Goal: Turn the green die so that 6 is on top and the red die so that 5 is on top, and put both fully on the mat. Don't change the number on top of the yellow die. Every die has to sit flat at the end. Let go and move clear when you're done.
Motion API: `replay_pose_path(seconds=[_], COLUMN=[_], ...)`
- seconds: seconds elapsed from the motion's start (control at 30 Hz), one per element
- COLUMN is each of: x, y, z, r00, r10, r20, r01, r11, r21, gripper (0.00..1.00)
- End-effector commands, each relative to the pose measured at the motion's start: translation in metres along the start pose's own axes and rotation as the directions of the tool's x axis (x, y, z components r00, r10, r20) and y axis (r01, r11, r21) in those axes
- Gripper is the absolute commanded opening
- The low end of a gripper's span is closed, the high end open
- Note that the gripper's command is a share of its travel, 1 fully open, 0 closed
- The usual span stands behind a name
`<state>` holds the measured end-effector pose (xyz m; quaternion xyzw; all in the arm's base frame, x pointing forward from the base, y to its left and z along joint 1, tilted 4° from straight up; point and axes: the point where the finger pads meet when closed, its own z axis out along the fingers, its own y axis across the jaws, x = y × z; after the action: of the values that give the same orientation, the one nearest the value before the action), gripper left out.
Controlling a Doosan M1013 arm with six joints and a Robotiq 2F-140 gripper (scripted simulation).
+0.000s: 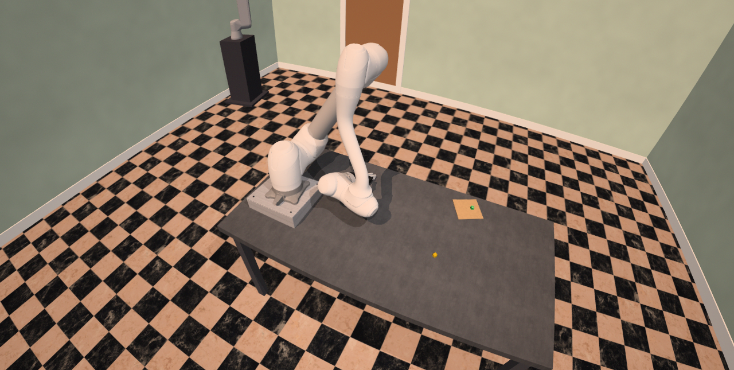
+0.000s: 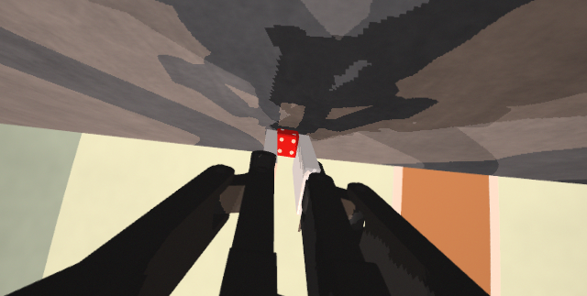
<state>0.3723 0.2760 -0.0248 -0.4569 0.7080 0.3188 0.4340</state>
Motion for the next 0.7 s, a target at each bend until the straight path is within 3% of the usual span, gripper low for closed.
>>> replay_pose_path(seconds=[0.0, 0.43, 0.67], x=[-0.0009, -0.0009, -0.0009], y=[-0.0008, -0.0008, -0.0008], z=[0.0005, 0.0005, 0.0005], r00=[1.0, 1.0, 1.0], r10=[-0.001, -0.001, -0.001], r20=[0.004, 0.004, 0.004], r01=[0.001, 0.001, 0.001], r11=[1.0, 1.0, 1.0], r21=[0.004, 0.004, 0.004], gripper=[0.16, 0.16, 0.22])
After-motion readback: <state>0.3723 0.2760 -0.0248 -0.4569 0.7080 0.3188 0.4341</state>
